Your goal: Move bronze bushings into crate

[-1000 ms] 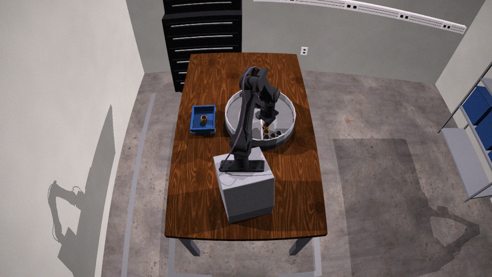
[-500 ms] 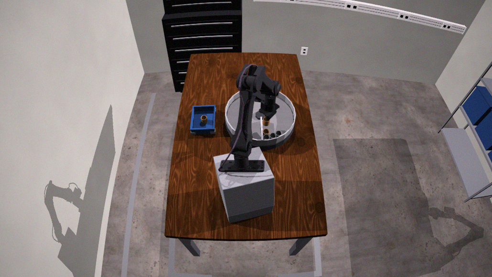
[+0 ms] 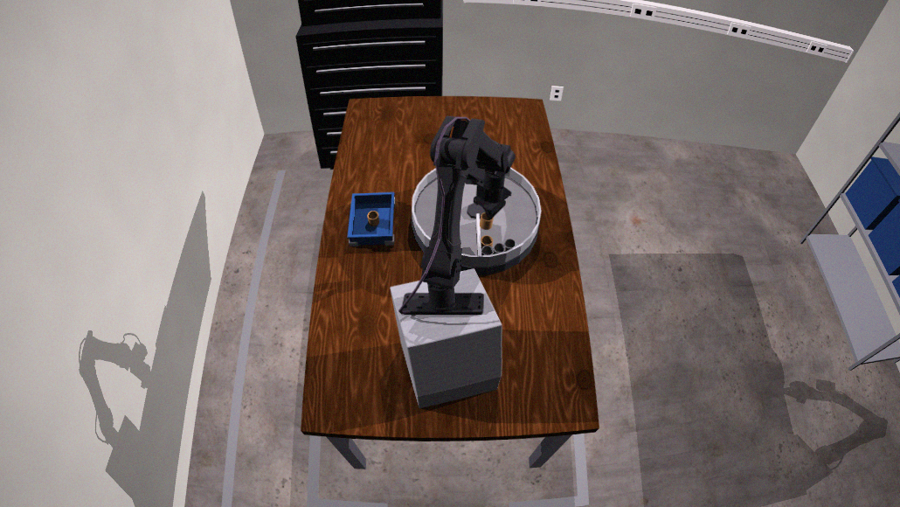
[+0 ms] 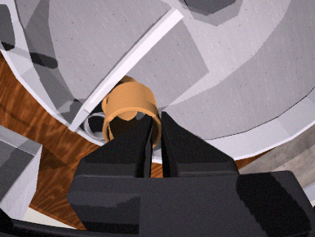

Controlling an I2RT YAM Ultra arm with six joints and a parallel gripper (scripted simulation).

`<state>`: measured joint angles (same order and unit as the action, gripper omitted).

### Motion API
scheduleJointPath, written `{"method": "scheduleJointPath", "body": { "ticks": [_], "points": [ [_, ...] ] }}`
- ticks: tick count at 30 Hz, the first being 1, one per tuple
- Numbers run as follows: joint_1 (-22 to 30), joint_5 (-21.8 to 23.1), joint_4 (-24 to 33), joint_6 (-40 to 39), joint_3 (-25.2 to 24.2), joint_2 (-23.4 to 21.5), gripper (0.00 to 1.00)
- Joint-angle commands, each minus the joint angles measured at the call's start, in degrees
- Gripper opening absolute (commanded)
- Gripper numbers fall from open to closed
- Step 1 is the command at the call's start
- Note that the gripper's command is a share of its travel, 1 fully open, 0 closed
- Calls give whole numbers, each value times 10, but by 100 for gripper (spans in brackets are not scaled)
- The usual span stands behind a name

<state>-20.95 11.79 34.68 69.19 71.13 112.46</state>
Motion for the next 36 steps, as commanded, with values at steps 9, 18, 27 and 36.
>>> {"method": "scheduleJointPath", "body": {
  "ticks": [9, 18, 27, 36],
  "points": [
    [-7, 8, 10, 7, 20, -17, 0],
    [-7, 8, 10, 7, 20, -17, 0],
    [-7, 8, 10, 7, 20, -17, 0],
    [12, 4, 2, -10, 16, -22, 0]
  ]
}}
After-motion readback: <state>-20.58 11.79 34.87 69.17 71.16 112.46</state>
